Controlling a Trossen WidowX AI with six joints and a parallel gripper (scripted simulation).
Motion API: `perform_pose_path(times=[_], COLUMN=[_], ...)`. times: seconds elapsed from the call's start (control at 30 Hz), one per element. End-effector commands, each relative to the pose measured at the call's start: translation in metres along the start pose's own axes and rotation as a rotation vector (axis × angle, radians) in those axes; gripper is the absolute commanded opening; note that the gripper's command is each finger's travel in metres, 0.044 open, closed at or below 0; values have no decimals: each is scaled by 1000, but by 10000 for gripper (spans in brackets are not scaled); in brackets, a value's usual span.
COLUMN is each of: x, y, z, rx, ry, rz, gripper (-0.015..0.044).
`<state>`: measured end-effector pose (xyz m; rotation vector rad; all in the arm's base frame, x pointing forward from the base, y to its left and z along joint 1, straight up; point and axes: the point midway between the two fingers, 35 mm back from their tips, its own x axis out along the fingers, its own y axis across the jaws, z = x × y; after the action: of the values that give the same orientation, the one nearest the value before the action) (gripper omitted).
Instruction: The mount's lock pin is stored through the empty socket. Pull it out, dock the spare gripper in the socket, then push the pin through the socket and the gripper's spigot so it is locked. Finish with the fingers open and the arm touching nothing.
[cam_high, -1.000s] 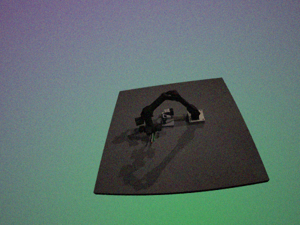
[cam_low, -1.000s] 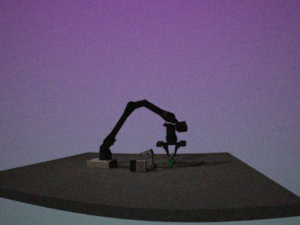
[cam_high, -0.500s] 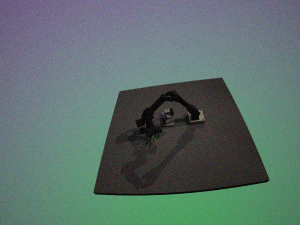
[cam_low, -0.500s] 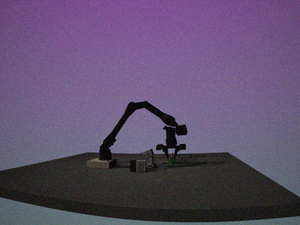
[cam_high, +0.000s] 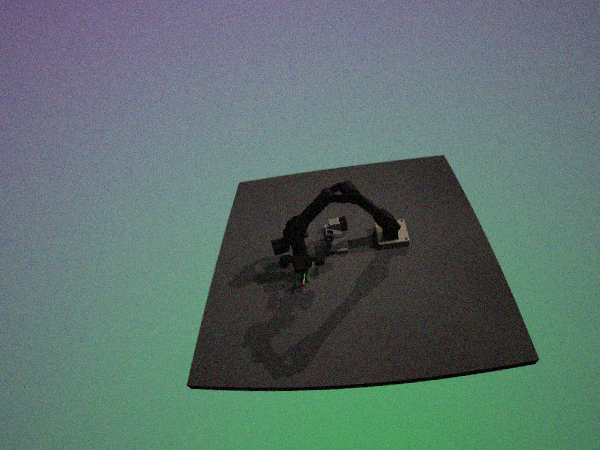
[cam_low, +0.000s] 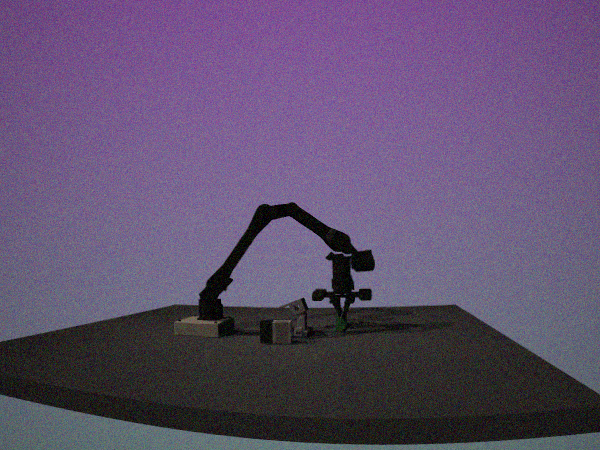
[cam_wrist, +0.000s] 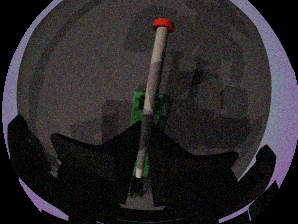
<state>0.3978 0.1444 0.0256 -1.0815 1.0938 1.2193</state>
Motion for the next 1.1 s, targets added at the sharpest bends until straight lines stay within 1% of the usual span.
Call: perform_pose_path(times=[0.0,0.2,0.37,1.07], x=[1,0,-10,-30], y=[0,0,0,10], z=[-1,-1,1,1], rx=[-4,-3,0,9], ry=[5,4,1,24], rz=[-1,-1,0,64], gripper=[0,0,0,0])
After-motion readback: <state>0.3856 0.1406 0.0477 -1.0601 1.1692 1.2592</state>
